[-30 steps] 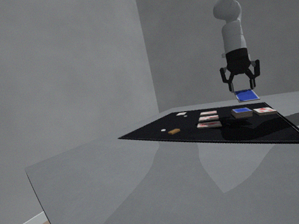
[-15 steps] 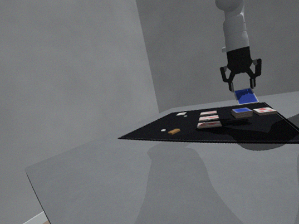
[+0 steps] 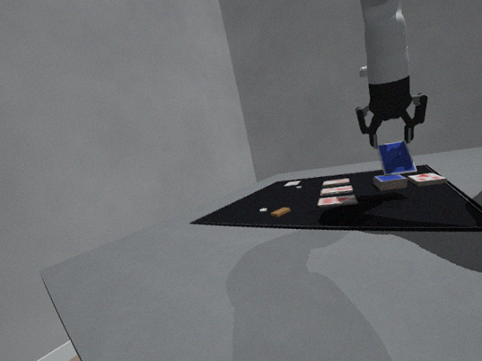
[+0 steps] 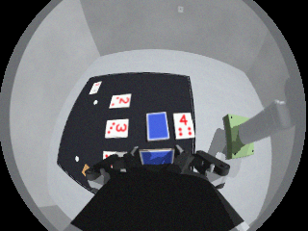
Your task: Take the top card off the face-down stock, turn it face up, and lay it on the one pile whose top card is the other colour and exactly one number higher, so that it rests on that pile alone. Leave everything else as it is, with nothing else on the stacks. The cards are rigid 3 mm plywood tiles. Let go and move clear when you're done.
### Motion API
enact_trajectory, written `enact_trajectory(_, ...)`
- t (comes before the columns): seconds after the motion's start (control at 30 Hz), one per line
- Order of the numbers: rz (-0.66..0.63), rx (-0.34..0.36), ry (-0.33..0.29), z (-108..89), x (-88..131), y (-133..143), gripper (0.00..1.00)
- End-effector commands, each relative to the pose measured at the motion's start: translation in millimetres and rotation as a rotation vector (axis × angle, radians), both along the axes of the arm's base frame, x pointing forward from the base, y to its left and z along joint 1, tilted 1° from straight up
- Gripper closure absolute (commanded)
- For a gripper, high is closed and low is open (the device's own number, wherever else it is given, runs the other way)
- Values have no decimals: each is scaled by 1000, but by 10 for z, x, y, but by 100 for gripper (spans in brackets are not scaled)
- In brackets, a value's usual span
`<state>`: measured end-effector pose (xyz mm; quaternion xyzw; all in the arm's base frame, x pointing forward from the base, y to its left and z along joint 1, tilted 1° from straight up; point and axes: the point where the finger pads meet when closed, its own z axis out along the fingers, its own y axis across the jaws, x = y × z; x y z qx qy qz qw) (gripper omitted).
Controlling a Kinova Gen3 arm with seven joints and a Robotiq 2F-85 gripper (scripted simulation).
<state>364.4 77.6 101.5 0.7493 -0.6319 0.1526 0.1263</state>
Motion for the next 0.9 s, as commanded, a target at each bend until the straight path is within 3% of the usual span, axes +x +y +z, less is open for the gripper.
enact_trajectory(0.0, 38, -81, -1, -58, -23, 97, 29)
enact_trajectory(0.13, 38, -173, -18, -66, -25, 111, 29)
enact_trajectory(0.2, 38, -173, -18, -66, -25, 111, 29)
enact_trajectory(0.7, 36, -486, -74, -102, -33, 151, 29)
enact_trajectory(0.77, 36, -486, -74, -102, -33, 151, 29)
enact_trajectory(0.87, 36, -542, -84, -110, -34, 157, 29)
